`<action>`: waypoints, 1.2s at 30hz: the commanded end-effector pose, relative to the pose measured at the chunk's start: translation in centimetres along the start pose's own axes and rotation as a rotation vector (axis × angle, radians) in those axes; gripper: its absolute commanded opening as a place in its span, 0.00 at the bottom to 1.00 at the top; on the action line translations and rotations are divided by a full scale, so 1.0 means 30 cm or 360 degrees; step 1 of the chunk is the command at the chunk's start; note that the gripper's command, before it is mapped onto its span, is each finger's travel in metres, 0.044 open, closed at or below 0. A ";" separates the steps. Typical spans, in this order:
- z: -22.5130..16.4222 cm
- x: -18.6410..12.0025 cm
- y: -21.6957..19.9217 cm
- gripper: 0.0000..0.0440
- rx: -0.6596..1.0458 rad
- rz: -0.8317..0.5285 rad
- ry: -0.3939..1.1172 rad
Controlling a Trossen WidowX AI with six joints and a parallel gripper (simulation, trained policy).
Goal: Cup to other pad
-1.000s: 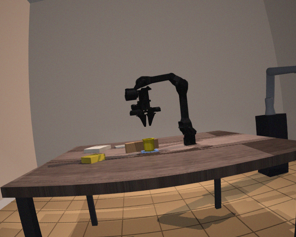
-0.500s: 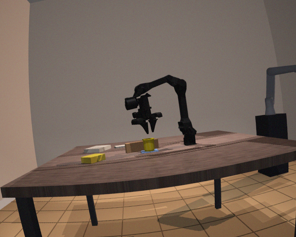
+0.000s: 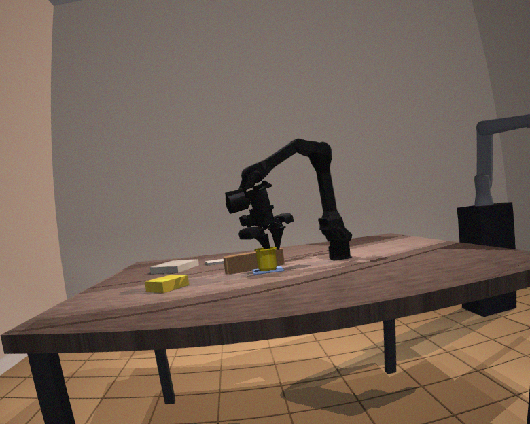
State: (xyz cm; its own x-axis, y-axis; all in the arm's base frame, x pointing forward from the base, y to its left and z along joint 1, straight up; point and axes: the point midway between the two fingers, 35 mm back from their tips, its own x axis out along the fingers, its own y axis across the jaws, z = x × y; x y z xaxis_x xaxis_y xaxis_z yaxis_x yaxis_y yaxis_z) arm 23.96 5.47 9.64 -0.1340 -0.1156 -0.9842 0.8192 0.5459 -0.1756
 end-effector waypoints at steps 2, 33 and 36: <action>-0.005 0.056 0.000 0.40 -0.0040 -0.0024 -0.0003; 0.067 -0.036 0.012 0.05 0.0005 0.0183 -0.0059; 0.085 -0.065 0.009 0.06 0.0049 0.0214 -0.0065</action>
State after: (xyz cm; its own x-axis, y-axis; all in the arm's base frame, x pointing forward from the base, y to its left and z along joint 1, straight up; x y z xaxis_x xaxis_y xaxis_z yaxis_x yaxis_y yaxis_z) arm 25.46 3.97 10.57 -0.0234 -0.0865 -0.9960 0.8297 0.5541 -0.0676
